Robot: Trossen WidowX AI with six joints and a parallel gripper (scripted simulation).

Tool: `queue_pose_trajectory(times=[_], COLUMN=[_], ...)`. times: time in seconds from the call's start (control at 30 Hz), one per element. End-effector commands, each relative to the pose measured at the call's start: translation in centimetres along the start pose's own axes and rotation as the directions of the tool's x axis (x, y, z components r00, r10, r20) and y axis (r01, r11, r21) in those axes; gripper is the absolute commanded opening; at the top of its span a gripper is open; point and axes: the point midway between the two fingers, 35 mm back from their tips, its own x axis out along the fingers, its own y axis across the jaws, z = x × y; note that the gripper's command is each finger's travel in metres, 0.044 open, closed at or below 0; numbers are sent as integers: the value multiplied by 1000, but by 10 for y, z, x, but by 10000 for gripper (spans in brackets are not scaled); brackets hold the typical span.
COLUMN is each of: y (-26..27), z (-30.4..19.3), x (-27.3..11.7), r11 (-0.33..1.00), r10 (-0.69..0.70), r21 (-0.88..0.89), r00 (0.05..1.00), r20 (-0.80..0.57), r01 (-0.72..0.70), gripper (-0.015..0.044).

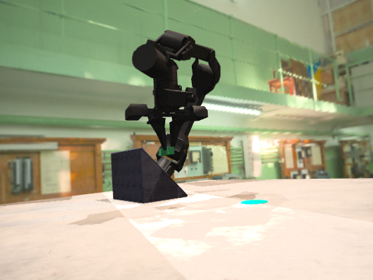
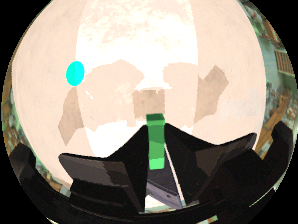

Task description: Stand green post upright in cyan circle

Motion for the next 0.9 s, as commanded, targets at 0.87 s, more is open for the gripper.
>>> queue_pose_trajectory(times=[0.87], y=[78], z=[50], x=[-14], r11=[999], r10=[-5], r21=[50], r00=[1000], r20=[9], r01=[4], gripper=[23])
